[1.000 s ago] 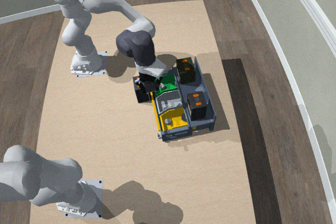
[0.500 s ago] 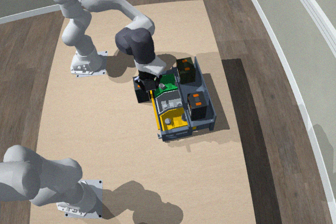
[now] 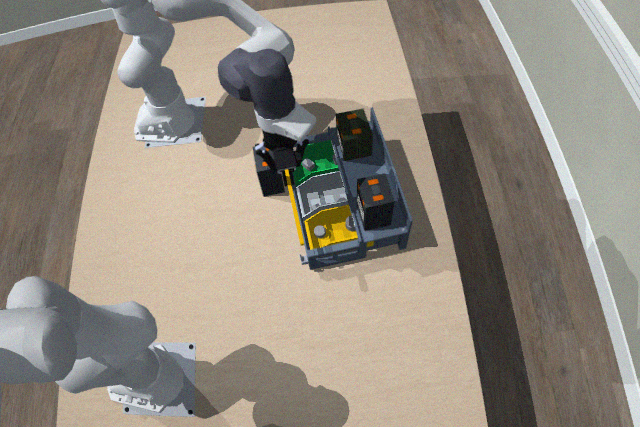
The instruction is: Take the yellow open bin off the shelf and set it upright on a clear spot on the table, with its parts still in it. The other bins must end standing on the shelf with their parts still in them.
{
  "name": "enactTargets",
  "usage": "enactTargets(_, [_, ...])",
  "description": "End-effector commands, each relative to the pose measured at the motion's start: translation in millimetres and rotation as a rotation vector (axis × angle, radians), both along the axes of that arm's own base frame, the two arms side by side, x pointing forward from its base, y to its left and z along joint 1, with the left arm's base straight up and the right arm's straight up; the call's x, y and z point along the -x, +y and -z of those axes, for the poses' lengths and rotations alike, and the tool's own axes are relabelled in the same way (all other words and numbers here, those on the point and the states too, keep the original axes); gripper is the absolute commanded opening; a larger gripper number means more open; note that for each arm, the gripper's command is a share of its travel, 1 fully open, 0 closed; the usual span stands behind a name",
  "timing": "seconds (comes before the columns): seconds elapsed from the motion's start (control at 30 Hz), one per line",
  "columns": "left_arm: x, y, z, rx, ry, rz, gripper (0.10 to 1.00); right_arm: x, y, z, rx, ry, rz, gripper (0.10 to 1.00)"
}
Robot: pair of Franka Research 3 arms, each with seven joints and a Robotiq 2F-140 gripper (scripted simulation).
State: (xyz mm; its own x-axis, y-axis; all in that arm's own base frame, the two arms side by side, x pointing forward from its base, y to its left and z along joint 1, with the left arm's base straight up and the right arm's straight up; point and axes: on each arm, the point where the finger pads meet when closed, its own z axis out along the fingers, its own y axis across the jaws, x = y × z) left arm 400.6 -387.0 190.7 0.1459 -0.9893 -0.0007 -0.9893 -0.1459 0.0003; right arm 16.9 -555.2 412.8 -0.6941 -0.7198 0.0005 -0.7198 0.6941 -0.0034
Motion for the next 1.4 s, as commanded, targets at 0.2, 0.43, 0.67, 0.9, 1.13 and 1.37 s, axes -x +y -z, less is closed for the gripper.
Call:
enactTargets(0.2, [-0.4,1,-8.8,0.001,0.000,0.004,0.099,0,0,-0.1,0.000,0.000,0.000,1.000])
enactTargets(0.43, [-0.4,1,-12.8,0.001,0.000,0.004,0.099,0,0,-0.1,0.000,0.000,0.000,1.000])
enactTargets(0.67, [-0.4,1,-15.7,0.001,0.000,0.004,0.099,0,0,-0.1,0.000,0.000,0.000,1.000])
enactTargets(0.9, [-0.4,1,-17.1,0.001,0.000,0.004,0.099,0,0,-0.1,0.000,0.000,0.000,1.000])
enactTargets(1.13, [-0.4,1,-18.5,0.001,0.000,0.004,0.099,0,0,-0.1,0.000,0.000,0.000,1.000])
enactTargets(1.37, [-0.4,1,-18.9,0.001,0.000,0.004,0.099,0,0,-0.1,0.000,0.000,0.000,1.000])
